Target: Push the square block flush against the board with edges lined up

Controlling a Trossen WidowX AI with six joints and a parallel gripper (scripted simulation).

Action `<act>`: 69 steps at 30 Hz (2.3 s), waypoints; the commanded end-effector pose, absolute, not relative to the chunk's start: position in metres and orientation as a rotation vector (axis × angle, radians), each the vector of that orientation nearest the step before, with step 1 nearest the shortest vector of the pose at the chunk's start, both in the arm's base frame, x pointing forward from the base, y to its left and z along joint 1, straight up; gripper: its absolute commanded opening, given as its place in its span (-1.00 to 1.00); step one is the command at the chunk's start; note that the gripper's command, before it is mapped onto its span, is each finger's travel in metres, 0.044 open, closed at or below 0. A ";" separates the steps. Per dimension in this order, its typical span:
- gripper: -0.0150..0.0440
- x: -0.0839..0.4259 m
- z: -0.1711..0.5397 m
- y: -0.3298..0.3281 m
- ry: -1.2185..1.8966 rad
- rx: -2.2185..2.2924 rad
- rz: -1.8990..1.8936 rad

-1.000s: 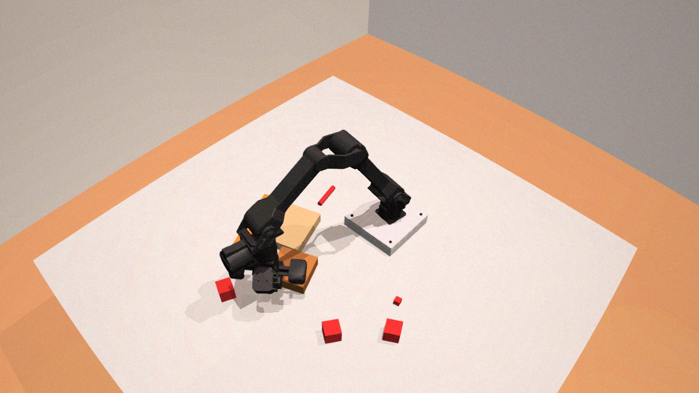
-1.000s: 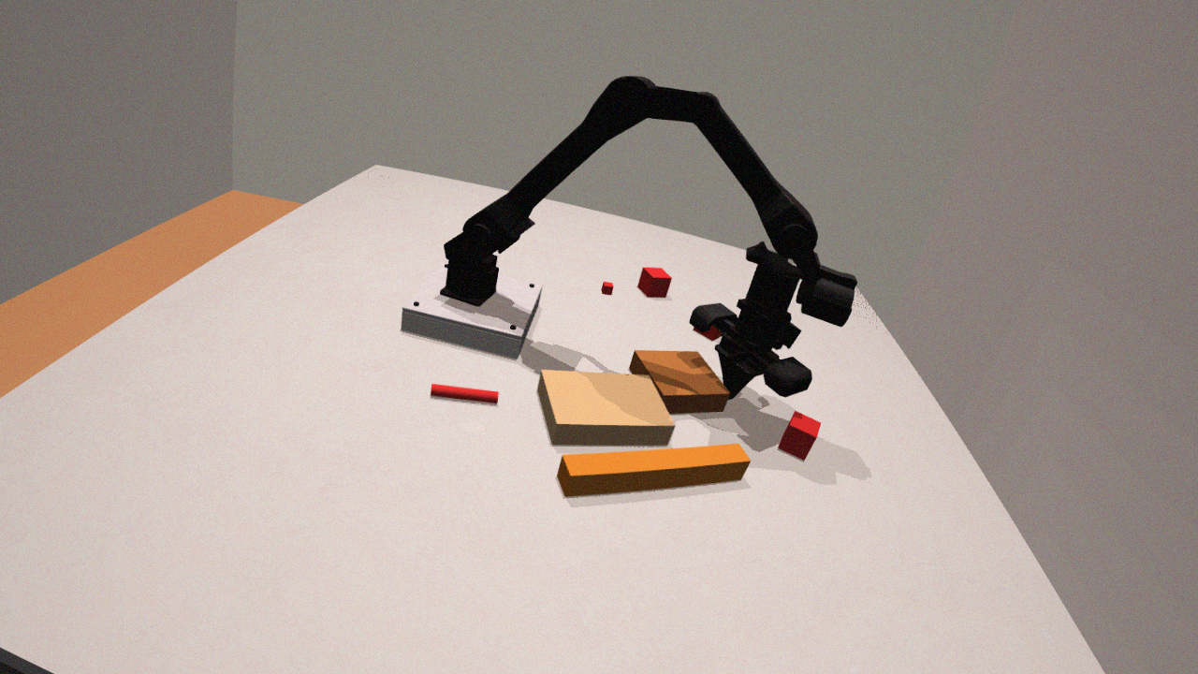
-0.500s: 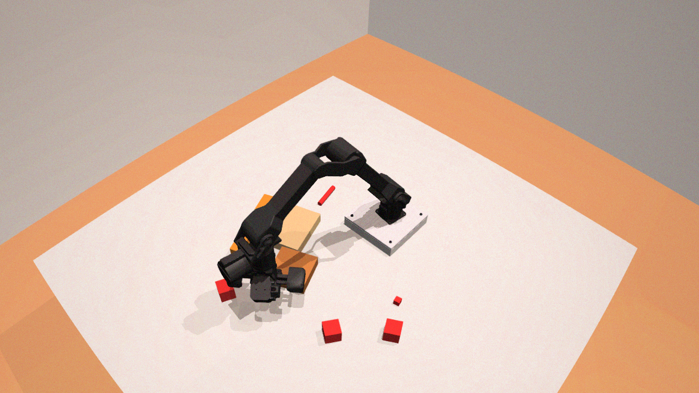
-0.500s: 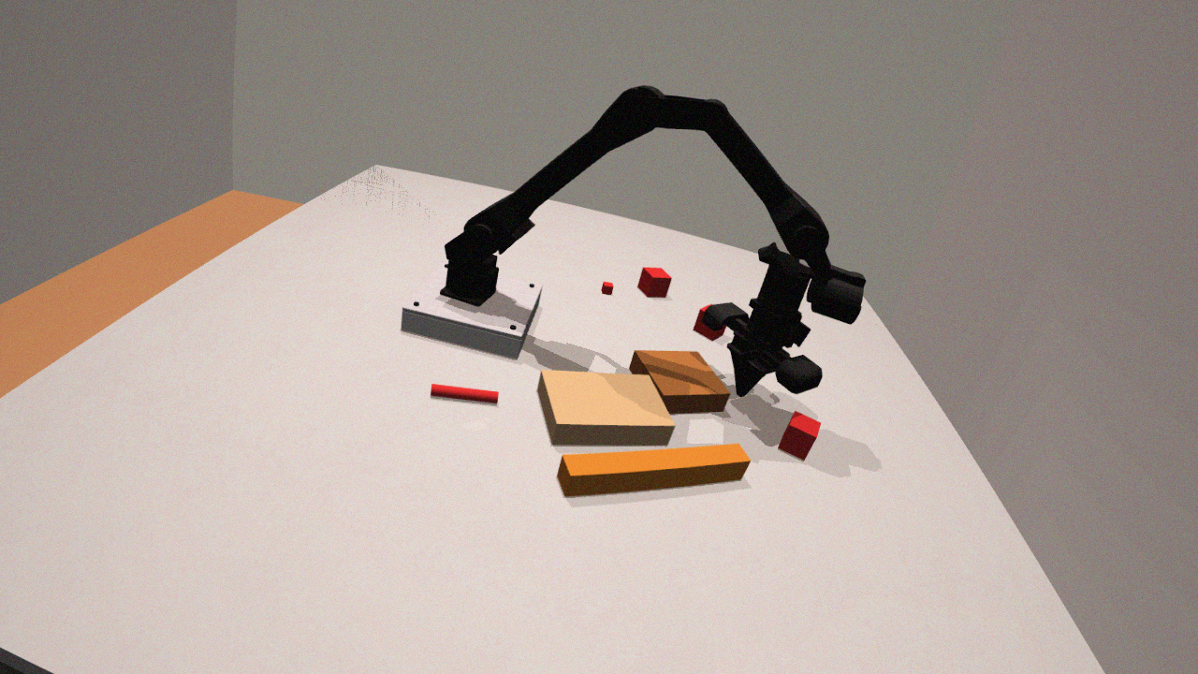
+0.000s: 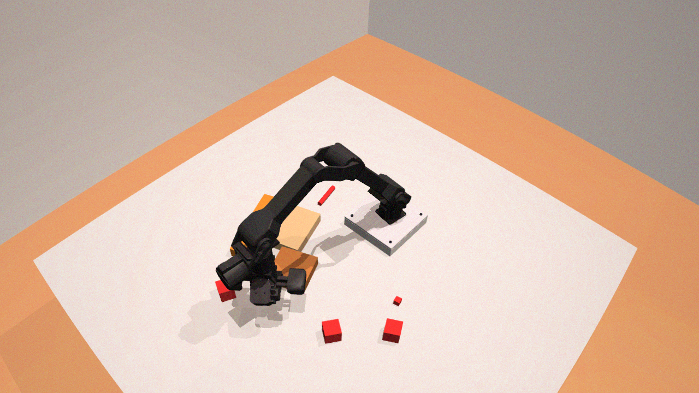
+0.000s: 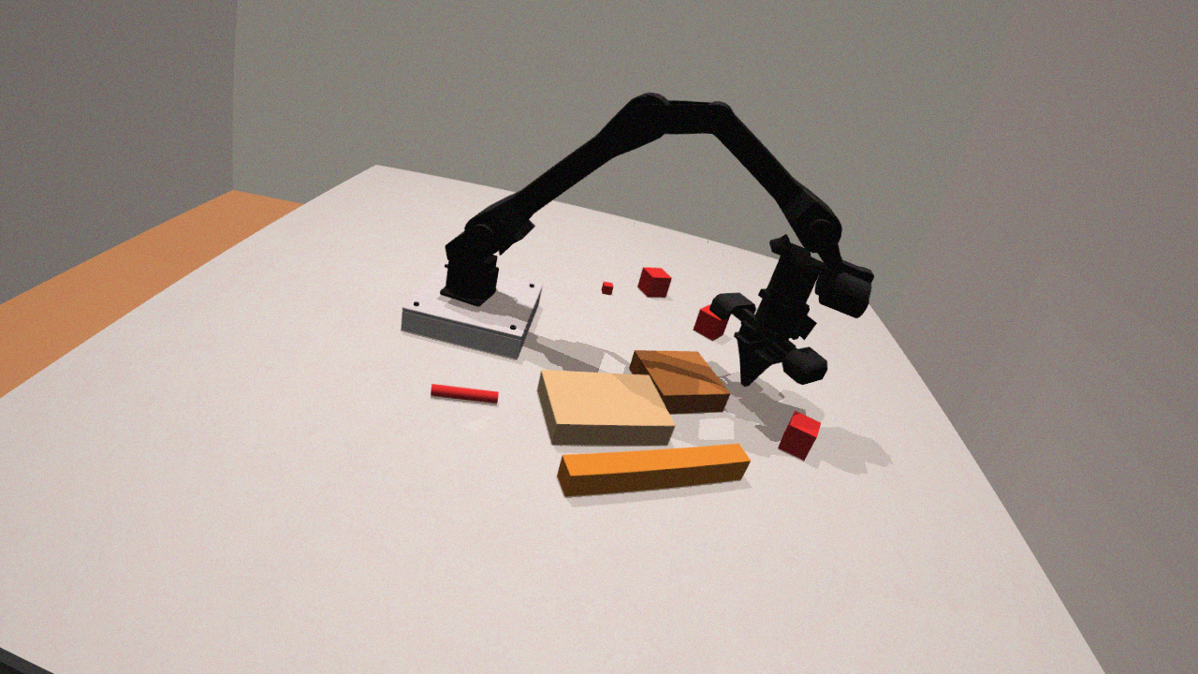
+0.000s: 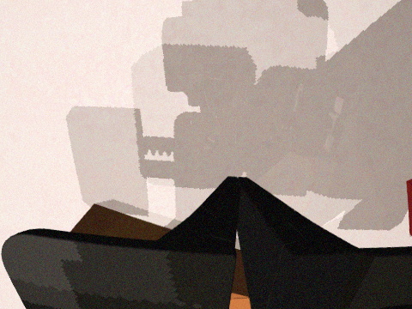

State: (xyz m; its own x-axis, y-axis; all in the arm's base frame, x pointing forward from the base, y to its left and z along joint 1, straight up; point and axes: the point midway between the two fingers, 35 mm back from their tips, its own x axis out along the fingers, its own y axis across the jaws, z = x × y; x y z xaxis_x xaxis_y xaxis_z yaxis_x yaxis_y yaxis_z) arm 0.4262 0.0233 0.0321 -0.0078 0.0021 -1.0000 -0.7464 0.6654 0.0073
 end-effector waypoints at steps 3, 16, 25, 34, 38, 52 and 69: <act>-0.49 0.431 0.071 0.023 1.436 -0.662 0.645; -0.49 0.415 0.073 0.033 1.495 -0.430 0.422; -0.49 0.397 0.074 0.043 1.531 -0.182 0.184; -0.49 0.379 0.073 0.051 1.537 0.062 -0.050; -0.49 0.370 0.073 0.054 1.533 0.170 -0.153; -0.49 0.339 0.070 0.064 1.480 0.542 -0.516; -0.49 0.318 0.023 0.070 1.407 0.794 -0.764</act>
State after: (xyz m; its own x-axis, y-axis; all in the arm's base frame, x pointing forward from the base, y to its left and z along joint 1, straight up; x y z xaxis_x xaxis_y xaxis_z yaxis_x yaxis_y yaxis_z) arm 0.3226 0.0707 0.0540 0.0505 0.0135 -0.9986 0.8361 0.5464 0.0497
